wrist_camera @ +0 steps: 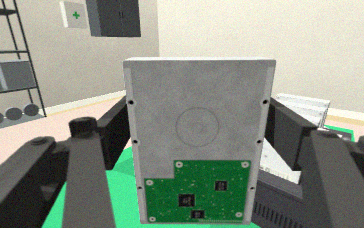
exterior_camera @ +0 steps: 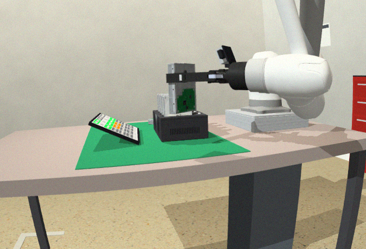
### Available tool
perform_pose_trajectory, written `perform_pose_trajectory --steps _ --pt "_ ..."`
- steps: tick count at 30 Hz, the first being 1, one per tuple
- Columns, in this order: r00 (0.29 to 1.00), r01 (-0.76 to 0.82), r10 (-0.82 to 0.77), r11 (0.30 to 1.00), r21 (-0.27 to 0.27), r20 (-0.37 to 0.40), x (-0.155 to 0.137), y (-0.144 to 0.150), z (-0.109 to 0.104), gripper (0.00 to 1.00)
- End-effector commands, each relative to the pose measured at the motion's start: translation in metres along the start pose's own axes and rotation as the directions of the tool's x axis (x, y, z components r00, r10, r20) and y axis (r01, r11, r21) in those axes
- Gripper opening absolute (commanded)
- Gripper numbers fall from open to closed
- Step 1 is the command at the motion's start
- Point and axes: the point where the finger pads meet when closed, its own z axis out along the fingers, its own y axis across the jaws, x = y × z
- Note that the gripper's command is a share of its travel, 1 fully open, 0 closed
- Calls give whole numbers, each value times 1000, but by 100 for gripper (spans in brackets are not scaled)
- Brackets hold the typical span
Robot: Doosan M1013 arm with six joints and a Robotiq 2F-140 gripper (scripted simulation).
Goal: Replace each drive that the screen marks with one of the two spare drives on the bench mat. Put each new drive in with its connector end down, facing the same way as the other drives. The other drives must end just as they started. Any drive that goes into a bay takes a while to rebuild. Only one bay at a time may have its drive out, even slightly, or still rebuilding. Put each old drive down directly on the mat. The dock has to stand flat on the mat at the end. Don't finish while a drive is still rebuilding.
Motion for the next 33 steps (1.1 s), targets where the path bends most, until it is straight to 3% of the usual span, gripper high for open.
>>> perform_pose_trajectory --steps 1,33 --pt "1000 -1 1 1000 0 0 -6 0 0 10" --pt "1000 -1 1 1000 0 0 -57 0 0 10"
